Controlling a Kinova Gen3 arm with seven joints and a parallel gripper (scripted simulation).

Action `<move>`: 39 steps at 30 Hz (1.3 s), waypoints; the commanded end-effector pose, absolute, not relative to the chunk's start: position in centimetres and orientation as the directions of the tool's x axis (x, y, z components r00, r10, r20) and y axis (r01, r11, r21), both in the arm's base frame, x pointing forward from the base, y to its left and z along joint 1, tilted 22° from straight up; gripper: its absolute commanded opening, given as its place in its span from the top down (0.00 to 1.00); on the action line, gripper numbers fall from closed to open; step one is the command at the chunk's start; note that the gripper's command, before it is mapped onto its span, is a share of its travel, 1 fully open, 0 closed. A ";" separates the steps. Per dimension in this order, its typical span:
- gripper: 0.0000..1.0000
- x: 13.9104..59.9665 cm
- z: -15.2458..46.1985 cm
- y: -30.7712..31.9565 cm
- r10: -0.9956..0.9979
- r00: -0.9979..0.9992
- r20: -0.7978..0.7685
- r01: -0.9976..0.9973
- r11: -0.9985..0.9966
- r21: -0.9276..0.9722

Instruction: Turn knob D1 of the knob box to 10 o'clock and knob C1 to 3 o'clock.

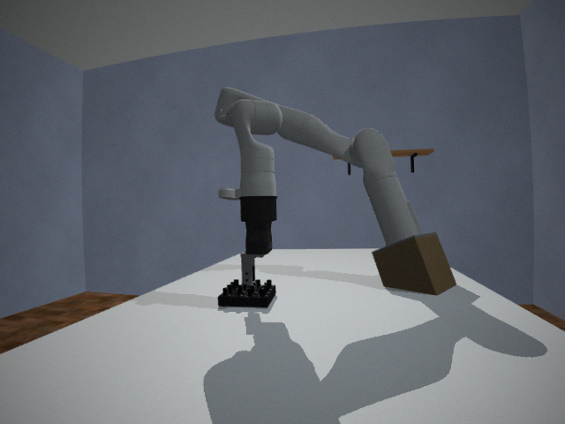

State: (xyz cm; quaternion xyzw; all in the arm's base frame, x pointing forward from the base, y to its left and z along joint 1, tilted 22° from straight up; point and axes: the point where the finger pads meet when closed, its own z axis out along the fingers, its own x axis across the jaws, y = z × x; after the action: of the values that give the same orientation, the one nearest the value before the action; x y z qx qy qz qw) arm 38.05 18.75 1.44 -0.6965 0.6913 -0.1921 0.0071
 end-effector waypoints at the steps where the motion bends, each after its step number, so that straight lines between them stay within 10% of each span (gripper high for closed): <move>1: 0.54 38.0 1.2 18.7 -0.966 -0.028 0.258 -0.961 -0.045 -0.273; 39: 0.54 38.1 0.8 18.6 -0.966 -0.028 0.258 -0.961 -0.045 -0.273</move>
State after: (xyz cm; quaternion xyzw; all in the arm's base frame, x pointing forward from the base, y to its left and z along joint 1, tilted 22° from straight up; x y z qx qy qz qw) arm 38.09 18.57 0.76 -0.6969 0.6912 -0.1911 0.0051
